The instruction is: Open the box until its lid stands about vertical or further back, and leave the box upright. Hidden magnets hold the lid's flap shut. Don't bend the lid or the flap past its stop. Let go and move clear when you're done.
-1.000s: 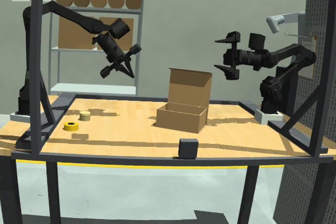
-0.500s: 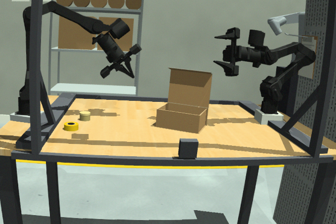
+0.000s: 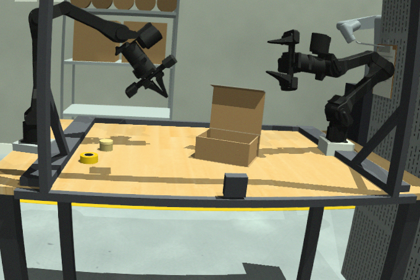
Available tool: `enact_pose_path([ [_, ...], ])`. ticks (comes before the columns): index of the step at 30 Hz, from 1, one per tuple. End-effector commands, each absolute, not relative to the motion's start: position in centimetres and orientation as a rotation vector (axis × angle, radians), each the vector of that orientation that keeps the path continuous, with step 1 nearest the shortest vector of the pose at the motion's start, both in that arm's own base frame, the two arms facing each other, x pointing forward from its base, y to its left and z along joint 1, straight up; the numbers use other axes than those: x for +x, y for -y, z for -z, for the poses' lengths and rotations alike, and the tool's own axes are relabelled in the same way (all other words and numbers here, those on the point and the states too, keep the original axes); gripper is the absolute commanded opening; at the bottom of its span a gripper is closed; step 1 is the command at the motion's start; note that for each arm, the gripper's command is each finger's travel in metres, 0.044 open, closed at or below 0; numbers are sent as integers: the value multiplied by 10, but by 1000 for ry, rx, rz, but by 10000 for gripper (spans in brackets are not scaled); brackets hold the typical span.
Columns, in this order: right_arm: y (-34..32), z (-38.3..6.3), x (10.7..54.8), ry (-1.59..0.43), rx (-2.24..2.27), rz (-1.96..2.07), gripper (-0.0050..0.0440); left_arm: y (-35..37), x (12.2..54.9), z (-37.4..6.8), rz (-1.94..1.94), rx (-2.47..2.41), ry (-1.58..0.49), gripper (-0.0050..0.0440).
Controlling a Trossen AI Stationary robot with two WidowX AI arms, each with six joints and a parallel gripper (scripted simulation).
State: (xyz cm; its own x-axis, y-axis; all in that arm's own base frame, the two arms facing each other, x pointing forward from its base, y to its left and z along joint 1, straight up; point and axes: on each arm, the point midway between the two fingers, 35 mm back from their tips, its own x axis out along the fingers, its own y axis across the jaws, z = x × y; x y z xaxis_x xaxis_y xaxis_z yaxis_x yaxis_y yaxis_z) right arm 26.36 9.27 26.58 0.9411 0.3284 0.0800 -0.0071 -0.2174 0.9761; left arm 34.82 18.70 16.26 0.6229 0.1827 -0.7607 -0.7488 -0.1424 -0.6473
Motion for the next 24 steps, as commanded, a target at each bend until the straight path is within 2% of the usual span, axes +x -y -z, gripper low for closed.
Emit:
enact_pose_path([
  [1, -93, -277, 265, -229, 1772, -327, 440, -188, 349, -174, -846, -1501, -469, -50],
  [24, -95, -299, 270, -218, 1773, -339, 440, -188, 349, -174, -846, -1501, -469, -50],
])
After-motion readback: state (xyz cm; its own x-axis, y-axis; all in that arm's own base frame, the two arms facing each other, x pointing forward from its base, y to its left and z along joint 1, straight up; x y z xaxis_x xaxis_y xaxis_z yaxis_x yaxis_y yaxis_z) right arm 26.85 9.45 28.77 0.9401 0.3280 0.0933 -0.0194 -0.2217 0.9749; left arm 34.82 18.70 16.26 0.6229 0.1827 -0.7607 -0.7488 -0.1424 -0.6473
